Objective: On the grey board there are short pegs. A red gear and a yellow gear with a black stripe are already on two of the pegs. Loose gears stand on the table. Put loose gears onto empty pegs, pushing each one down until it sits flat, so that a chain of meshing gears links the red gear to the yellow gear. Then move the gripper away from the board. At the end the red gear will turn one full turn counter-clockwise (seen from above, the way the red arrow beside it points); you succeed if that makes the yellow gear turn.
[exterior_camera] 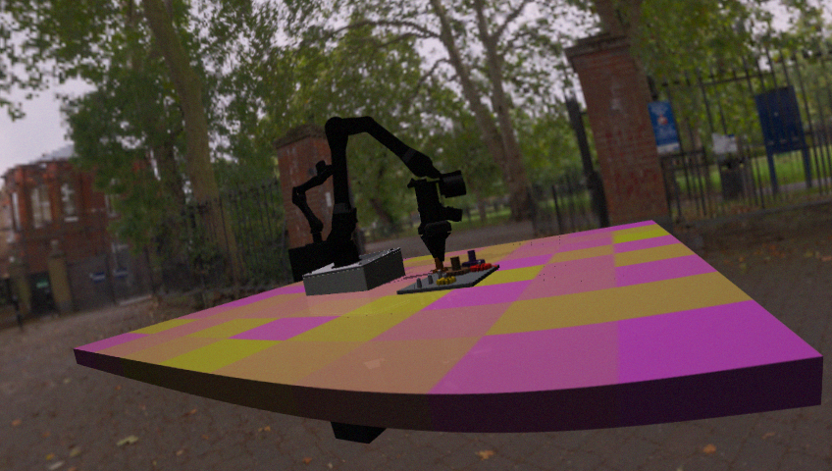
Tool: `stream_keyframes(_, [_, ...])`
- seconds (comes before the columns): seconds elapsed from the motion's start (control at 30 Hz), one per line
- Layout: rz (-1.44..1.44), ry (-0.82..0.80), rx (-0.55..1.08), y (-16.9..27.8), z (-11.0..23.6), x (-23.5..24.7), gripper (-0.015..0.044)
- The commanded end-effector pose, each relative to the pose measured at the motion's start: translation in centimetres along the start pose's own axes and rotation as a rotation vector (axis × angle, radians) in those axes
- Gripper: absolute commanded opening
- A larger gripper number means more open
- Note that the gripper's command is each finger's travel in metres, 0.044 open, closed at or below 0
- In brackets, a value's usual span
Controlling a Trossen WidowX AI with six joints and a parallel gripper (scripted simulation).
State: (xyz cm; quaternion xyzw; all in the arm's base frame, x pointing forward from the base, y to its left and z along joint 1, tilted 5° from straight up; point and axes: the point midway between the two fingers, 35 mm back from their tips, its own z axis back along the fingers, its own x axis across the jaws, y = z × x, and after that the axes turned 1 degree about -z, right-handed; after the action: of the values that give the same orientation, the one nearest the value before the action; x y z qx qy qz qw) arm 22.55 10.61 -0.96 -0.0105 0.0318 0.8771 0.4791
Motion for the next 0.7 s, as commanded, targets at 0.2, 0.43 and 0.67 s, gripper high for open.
stream_keyframes(0.2, [0.005, -0.003, 0.004, 0.17, -0.55, 0.05, 0.0361])
stream_keyframes(0.43, [0.005, -0.003, 0.004, 0.17, -0.55, 0.05, 0.0177])
stream_keyframes(0.67, [0.005, -0.003, 0.004, 0.17, -0.55, 0.05, 0.0052])
